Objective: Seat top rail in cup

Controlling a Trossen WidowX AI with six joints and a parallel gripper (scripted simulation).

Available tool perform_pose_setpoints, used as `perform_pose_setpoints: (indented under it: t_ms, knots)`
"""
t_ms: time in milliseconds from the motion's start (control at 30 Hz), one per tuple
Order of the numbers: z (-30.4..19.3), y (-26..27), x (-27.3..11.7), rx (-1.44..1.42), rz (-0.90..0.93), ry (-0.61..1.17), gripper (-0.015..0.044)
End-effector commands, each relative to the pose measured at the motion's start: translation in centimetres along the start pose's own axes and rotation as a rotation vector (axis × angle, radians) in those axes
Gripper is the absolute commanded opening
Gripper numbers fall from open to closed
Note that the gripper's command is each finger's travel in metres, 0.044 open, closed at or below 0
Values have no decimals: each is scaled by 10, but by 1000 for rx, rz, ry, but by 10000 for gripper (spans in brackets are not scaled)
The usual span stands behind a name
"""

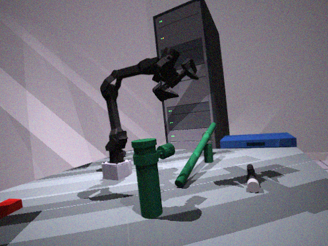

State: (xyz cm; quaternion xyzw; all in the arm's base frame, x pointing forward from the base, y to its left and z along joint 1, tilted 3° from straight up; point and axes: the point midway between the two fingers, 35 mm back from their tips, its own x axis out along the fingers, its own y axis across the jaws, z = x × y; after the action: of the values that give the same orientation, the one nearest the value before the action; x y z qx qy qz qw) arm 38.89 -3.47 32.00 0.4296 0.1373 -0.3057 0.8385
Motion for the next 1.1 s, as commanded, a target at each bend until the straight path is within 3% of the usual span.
perform_pose_setpoints:
  t_ms: [0,233,733,1067]
  knots:
    - [-69,-45,-2,-751,61,404,440]
    - [-108,-73,-15,-1150,237,649,440]
    - [-104,-77,-10,-1228,258,644,440]
    - [-48,-120,37,-1945,399,555,440]
